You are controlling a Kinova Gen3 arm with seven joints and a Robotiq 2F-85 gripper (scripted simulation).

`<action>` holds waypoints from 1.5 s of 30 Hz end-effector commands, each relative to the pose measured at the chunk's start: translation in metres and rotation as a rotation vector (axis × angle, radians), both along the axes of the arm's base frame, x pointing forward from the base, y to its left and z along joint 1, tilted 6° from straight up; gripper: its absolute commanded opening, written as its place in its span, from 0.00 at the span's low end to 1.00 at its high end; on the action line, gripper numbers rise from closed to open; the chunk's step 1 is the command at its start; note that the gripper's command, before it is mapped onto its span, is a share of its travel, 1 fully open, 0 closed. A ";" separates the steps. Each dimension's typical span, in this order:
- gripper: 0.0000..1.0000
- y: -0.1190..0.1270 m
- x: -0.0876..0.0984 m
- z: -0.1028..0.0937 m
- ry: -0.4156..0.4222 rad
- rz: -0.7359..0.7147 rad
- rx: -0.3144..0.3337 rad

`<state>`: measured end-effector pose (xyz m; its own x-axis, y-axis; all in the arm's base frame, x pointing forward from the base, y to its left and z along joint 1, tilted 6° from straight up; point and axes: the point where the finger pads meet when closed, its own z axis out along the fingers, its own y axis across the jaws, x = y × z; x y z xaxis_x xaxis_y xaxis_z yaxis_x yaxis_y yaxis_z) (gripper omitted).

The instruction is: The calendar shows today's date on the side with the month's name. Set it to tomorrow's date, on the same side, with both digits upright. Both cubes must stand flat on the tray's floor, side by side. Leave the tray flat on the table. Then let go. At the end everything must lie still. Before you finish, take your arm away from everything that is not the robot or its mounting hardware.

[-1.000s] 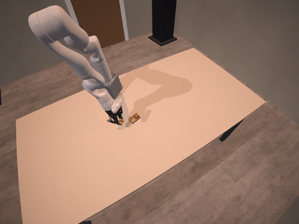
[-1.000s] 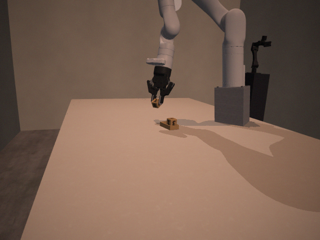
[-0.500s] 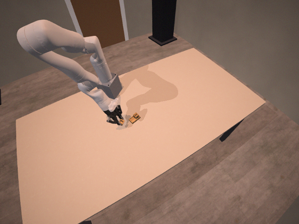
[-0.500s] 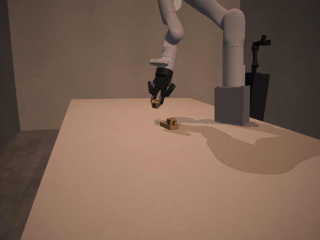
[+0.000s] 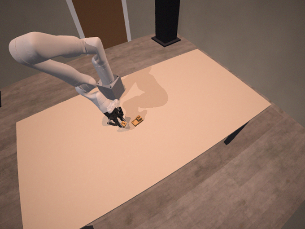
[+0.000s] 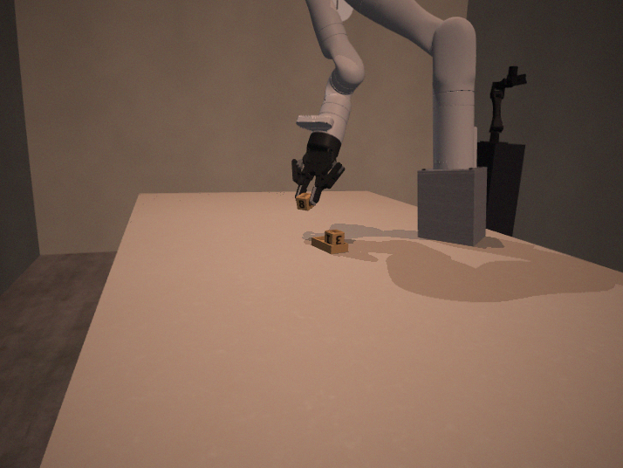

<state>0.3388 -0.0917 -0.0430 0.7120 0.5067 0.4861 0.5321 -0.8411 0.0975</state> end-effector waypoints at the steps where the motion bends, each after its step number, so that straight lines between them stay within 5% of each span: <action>1: 0.26 0.000 0.000 0.000 -0.008 0.001 0.005; 45: 0.26 -0.003 -0.001 -0.002 -0.232 0.026 0.140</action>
